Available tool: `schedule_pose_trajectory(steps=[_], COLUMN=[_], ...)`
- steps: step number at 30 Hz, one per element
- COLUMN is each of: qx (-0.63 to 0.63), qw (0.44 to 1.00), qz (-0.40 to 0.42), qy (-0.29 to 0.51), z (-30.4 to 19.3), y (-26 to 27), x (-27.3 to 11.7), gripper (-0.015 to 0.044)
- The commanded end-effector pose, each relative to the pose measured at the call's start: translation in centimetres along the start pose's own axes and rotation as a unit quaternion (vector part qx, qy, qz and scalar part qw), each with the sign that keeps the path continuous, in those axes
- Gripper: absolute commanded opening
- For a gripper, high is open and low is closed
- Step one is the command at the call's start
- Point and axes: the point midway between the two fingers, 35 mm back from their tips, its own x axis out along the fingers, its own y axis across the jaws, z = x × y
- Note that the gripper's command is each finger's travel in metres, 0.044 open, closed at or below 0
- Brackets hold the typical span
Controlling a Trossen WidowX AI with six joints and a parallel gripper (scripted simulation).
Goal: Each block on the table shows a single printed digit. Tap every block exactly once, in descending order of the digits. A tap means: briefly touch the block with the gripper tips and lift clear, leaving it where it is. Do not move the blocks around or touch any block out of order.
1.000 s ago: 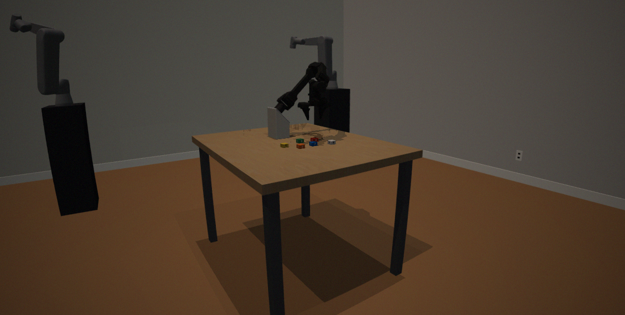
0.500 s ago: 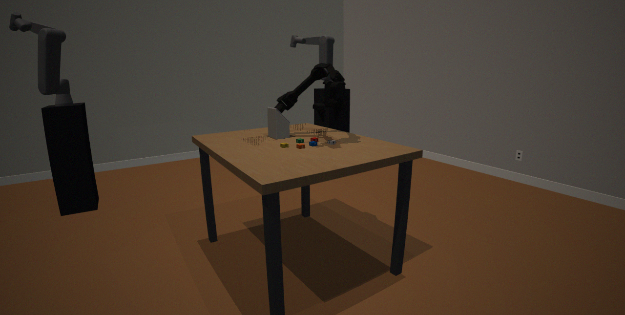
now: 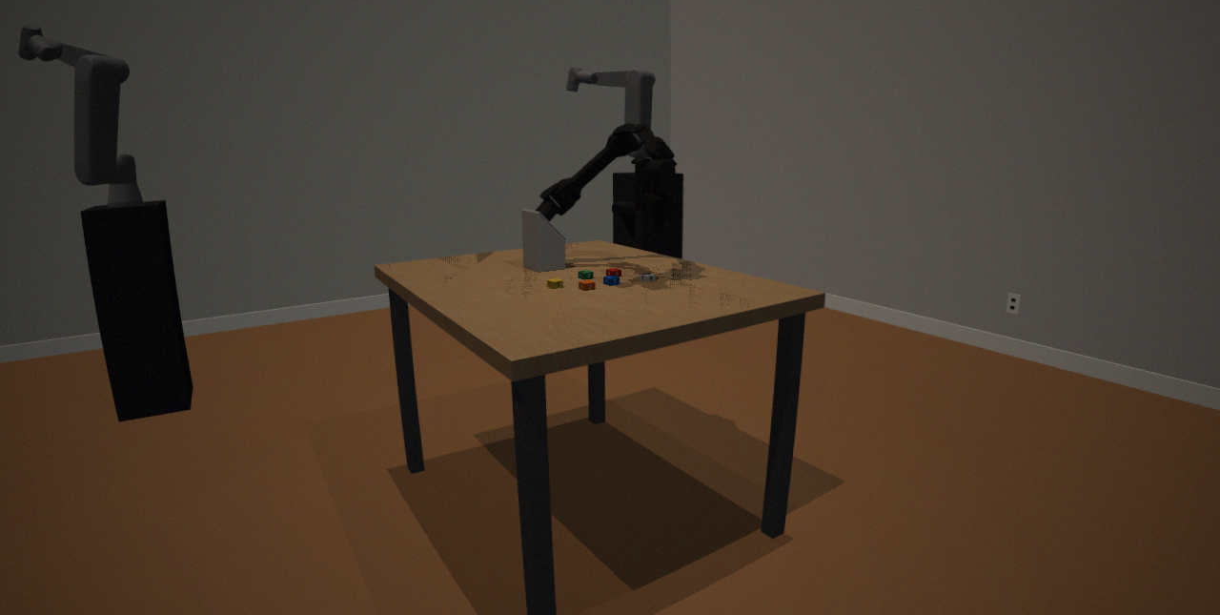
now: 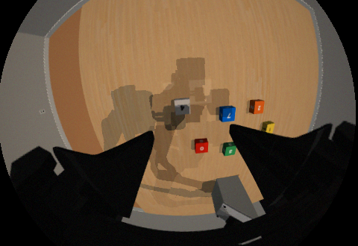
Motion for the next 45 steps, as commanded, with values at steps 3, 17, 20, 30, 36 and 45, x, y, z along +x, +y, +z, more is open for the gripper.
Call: schedule_pose_trajectory(steps=[3, 17, 20, 30, 36, 45], qx=[0.001, 0.002, 0.002, 0.002, 0.002, 0.001], qw=[1.0, 1.0, 1.0, 1.0, 1.0, 1.0], qz=[0.001, -0.001, -0.001, -0.001, -0.004, -0.003], qy=[-0.001, 0.0, 0.0, 0.0, 0.0, 0.0], z=[0.0, -2.6, -2.6, -2.6, -2.2, -2.5], y=[-0.2, -9.3, -9.3, -9.3, -13.2, -18.8], x=[-0.1, 0.0, 0.0, 0.0, -0.1, -0.1], gripper=[0.04, 0.04, 0.04, 0.04, 0.04, 0.04])
